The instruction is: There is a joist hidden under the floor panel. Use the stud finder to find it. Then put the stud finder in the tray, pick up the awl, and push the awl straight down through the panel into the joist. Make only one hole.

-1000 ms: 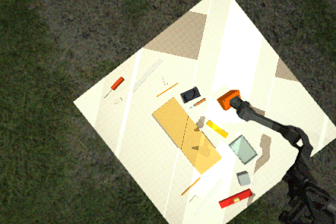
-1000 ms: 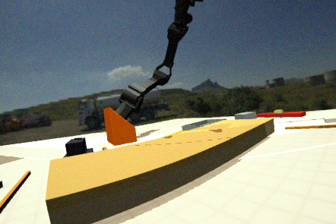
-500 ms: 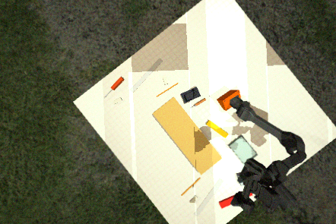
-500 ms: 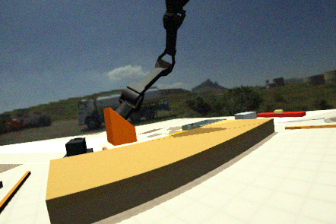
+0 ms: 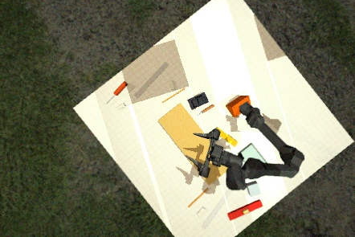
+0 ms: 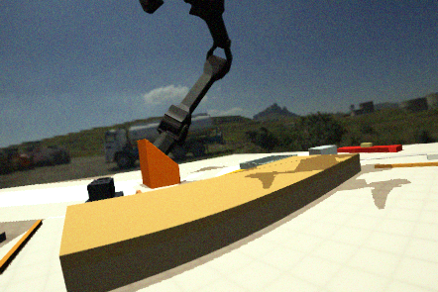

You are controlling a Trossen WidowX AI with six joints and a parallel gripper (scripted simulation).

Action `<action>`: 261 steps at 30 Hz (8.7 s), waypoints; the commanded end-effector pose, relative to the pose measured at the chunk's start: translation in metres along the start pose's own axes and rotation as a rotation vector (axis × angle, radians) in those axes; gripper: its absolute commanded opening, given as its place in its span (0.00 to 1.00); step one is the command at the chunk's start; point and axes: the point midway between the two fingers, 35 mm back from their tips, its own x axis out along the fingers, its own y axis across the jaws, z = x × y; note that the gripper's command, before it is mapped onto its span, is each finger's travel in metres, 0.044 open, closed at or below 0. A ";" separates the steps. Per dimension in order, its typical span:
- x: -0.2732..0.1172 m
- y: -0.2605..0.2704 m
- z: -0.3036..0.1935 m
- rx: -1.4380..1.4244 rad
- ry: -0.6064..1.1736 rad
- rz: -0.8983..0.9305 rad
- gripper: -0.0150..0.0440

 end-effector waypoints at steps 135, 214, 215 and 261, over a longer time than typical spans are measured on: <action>0.034 -0.264 -0.203 1.318 0.271 -1.806 0.25; 0.119 -0.126 -0.225 -0.802 1.292 0.451 0.25; 0.120 -0.124 -0.225 -0.832 1.282 0.483 0.25; 0.130 -0.132 -0.281 -0.993 1.221 0.653 0.25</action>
